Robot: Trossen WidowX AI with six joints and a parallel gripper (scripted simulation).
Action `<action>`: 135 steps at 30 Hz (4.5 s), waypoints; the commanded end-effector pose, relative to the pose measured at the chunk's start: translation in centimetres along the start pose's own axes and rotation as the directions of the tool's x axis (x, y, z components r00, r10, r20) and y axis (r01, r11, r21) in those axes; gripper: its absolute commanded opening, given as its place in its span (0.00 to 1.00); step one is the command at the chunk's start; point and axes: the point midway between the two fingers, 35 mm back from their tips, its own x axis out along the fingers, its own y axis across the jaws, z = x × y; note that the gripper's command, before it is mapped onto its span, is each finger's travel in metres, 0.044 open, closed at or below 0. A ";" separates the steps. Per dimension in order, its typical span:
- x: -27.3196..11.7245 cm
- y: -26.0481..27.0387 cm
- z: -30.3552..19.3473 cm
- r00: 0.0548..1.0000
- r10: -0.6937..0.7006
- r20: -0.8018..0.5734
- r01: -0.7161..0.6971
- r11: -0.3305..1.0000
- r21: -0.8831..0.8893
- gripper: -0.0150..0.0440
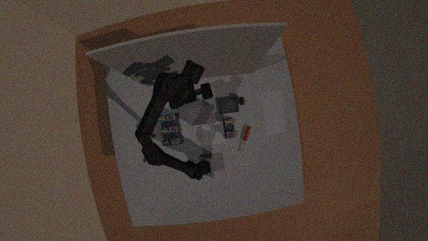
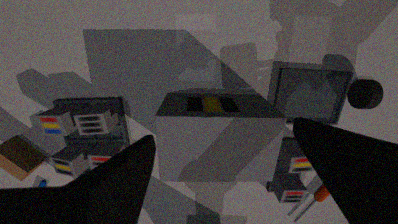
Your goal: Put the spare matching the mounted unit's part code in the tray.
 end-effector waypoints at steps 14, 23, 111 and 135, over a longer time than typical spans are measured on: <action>4.2 23.8 -8.8 0.999 0.044 -0.032 -0.042 0.246 -0.968 1.00; 5.2 25.2 -10.3 0.998 0.055 -0.037 -0.044 0.128 -0.991 0.91; 16.4 26.1 -11.0 0.998 0.061 -0.035 -0.042 0.127 -0.991 0.76; 16.4 26.1 -11.0 0.998 0.061 -0.035 -0.042 0.127 -0.991 0.76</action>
